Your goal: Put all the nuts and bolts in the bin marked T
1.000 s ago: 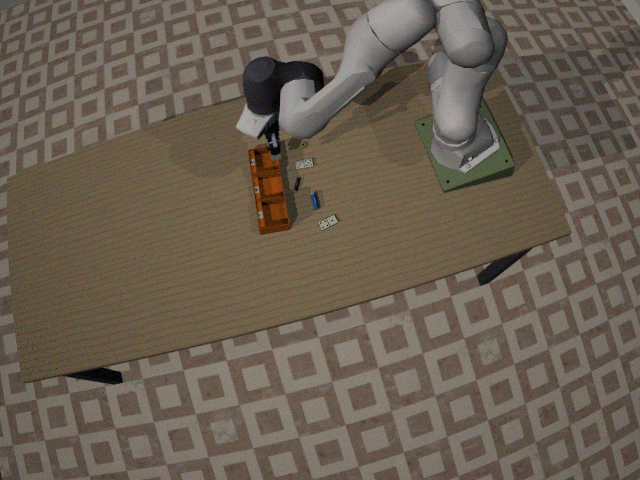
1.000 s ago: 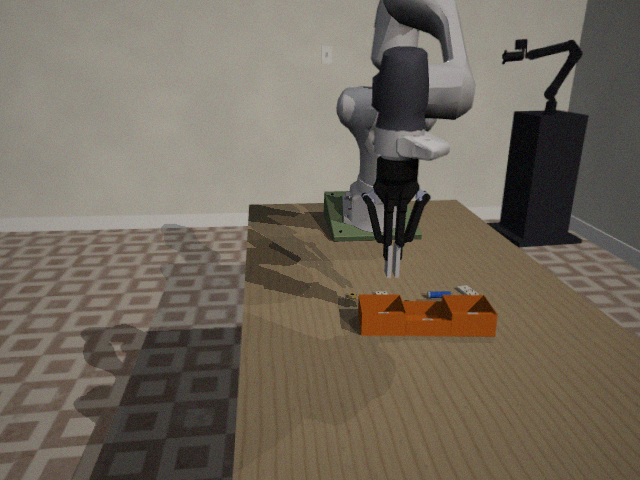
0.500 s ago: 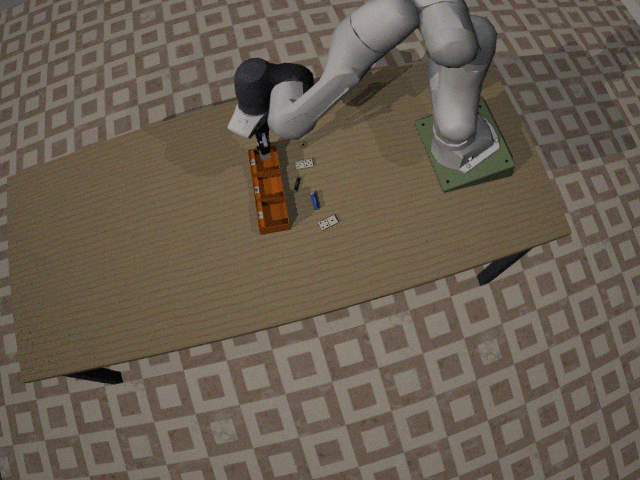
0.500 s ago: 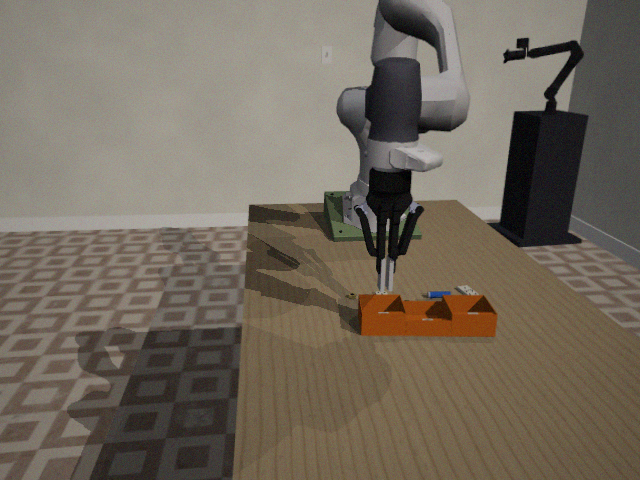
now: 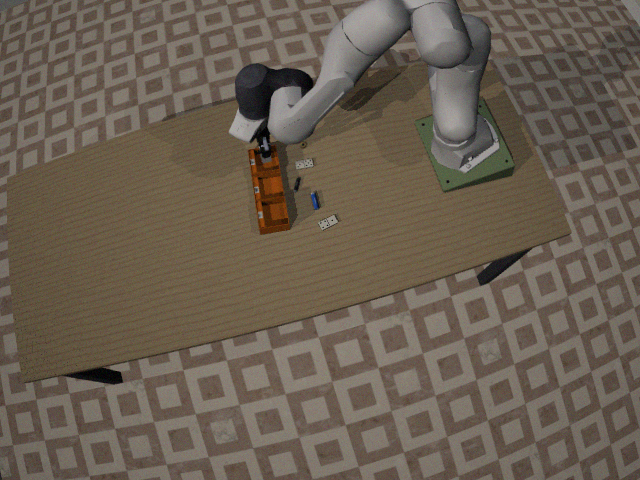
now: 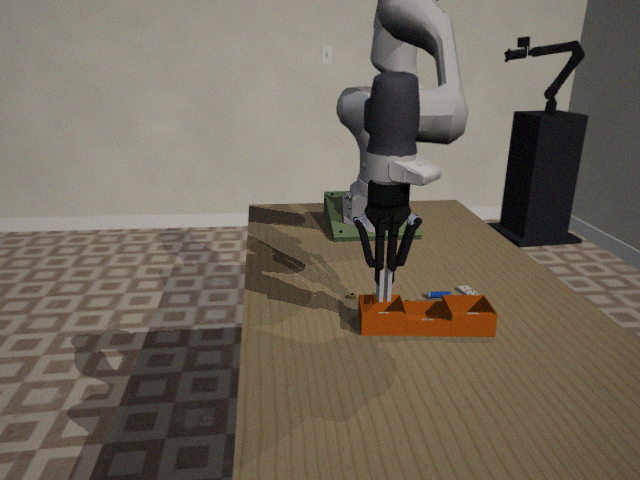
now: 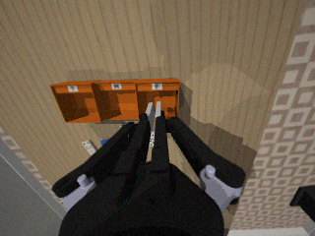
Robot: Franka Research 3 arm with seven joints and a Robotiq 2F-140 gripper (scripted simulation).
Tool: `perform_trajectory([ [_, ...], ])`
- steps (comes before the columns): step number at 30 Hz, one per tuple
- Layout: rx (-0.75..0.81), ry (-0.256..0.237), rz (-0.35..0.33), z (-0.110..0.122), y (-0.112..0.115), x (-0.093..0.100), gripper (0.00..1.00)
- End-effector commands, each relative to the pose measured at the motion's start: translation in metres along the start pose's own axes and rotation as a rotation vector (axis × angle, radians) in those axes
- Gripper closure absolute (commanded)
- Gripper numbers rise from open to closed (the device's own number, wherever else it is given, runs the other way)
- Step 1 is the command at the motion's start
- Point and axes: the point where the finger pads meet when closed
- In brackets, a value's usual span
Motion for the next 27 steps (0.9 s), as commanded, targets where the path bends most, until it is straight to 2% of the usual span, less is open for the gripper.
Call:
perform_trajectory([
  [1,0.013,0.005,0.013,0.0,-0.005,-0.006,0.95],
  [13,0.013,0.005,0.013,0.0,-0.005,-0.035,0.95],
  [27,0.013,0.005,0.013,0.0,-0.005,-0.036,0.95],
])
Point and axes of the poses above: the point where the finger pads meet when closed, its own x axis back along the fingers, its own z axis across the jaws, y = z × x, and after that the axes turned 7 degrees about x, right-handed
